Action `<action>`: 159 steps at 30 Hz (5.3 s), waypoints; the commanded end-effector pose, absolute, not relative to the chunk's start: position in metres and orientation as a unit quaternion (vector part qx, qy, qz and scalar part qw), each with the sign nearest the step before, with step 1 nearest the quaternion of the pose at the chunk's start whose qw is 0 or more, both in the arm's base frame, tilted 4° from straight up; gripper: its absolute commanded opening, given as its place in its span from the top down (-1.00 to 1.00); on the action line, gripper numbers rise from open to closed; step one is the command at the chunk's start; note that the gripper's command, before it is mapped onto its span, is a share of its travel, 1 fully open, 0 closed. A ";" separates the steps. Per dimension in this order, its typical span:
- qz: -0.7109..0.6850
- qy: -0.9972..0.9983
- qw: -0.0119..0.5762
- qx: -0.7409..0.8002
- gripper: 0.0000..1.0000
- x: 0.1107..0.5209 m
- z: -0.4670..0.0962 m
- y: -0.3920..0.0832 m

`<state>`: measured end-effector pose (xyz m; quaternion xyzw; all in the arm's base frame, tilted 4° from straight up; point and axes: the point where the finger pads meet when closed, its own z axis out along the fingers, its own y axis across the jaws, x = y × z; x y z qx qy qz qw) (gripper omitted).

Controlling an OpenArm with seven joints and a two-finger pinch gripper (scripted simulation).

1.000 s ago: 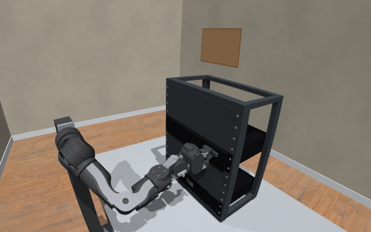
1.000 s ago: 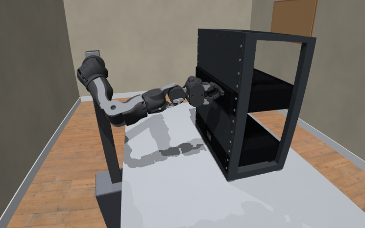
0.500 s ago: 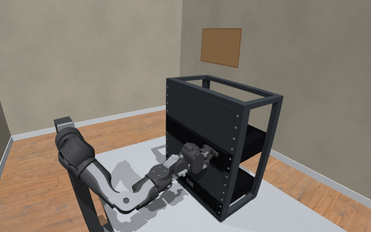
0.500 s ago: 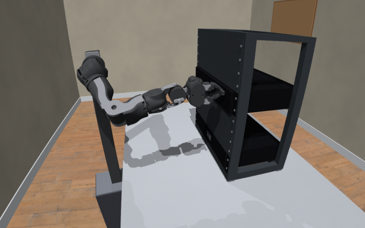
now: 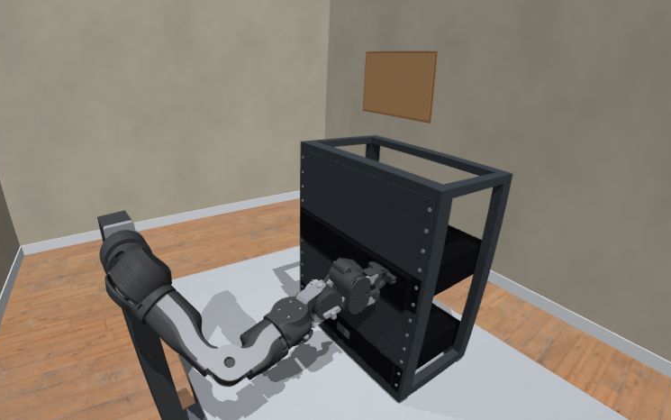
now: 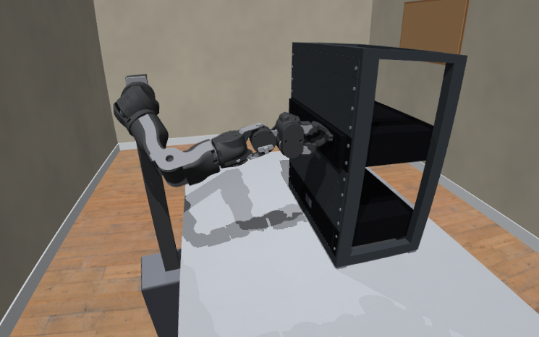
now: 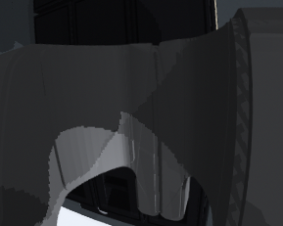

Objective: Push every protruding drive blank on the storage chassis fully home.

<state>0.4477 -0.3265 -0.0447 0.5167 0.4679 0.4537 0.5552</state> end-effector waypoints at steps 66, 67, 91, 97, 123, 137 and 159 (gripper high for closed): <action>0.455 0.470 0.554 0.514 1.00 0.455 -0.043 -0.325; 0.455 0.470 0.554 0.514 1.00 0.455 -0.043 -0.325; 0.455 0.470 0.555 0.514 1.00 0.405 -0.044 -0.318; 0.455 0.469 0.555 0.514 1.00 0.388 -0.044 -0.315; 0.456 0.468 0.556 0.514 1.00 0.352 -0.044 -0.310; 0.455 0.468 0.556 0.514 1.00 0.349 -0.045 -0.310; 0.455 0.468 0.557 0.513 1.00 0.323 -0.045 -0.306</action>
